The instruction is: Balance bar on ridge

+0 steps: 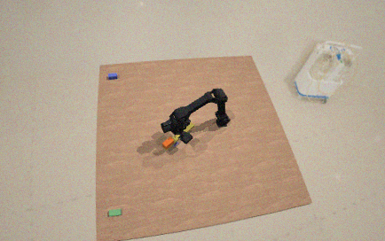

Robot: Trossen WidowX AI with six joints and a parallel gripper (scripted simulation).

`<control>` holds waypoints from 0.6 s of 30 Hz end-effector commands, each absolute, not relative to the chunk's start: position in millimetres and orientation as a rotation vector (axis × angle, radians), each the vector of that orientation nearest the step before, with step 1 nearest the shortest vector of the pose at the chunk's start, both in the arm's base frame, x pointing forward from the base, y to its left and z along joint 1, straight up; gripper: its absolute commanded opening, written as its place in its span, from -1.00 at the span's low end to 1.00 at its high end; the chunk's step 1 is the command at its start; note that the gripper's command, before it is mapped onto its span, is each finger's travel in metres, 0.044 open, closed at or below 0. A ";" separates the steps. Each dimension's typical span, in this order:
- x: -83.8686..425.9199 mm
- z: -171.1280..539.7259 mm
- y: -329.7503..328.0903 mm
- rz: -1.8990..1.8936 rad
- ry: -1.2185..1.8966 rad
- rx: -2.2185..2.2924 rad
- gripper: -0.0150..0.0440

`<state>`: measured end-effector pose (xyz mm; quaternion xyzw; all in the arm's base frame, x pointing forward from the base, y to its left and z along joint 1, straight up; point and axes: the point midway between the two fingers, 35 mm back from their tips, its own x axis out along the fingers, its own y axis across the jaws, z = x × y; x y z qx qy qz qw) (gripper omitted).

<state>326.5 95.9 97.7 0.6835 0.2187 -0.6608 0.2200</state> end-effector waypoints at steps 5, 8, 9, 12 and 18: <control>326.5 97.7 95.9 -1.827 0.605 1.890 0.14; 326.5 97.7 95.9 -1.827 0.605 1.890 0.31; 326.5 97.7 95.9 -1.827 0.605 1.890 0.40; 326.5 97.7 95.9 -1.827 0.605 1.890 0.67; 326.5 97.7 95.9 -1.827 0.605 1.890 1.00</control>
